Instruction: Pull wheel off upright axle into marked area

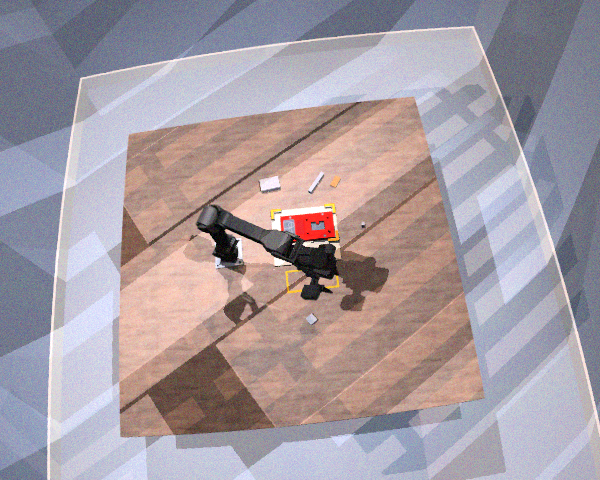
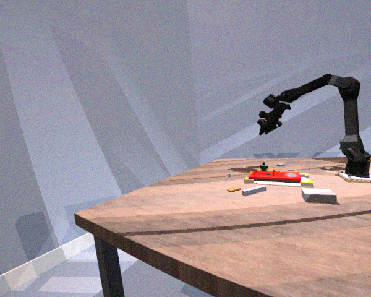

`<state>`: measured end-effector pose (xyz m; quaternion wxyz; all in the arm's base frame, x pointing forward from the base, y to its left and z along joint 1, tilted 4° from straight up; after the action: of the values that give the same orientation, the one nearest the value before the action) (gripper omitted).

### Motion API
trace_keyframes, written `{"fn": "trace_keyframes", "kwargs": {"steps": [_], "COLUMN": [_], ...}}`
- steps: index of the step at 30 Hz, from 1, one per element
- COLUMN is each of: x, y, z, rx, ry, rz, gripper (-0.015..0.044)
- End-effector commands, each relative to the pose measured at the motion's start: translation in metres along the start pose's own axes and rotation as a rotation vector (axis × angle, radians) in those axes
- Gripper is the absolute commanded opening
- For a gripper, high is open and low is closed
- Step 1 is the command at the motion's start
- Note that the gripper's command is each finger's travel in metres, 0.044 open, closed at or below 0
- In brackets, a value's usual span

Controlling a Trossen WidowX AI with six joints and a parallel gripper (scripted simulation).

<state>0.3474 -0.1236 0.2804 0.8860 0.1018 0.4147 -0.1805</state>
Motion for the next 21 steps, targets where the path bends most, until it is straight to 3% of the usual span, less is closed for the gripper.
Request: {"fn": "trace_keyframes", "kwargs": {"steps": [1,11,21], "x": [0.019,0.033,0.036], "y": [0.045,0.137,0.146], "z": [-0.020,-0.080,-0.081], "rx": [-0.105,-0.390,-0.407], "ry": [0.215,0.691,0.717], "rz": [0.056,0.084,0.083], "gripper": [0.0300,0.0300,0.0300]}}
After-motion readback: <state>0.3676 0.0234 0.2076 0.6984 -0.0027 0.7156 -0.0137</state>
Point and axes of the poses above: the point midway between the two fingers, 35 mm back from their tips, its own x axis out along the fingers, its own y axis across the jaws, z = x × y, the point moved 9 cm from there along -x, back along the fingers, and after that the axes turned 11 degrees about x, right-handed, at the moved point
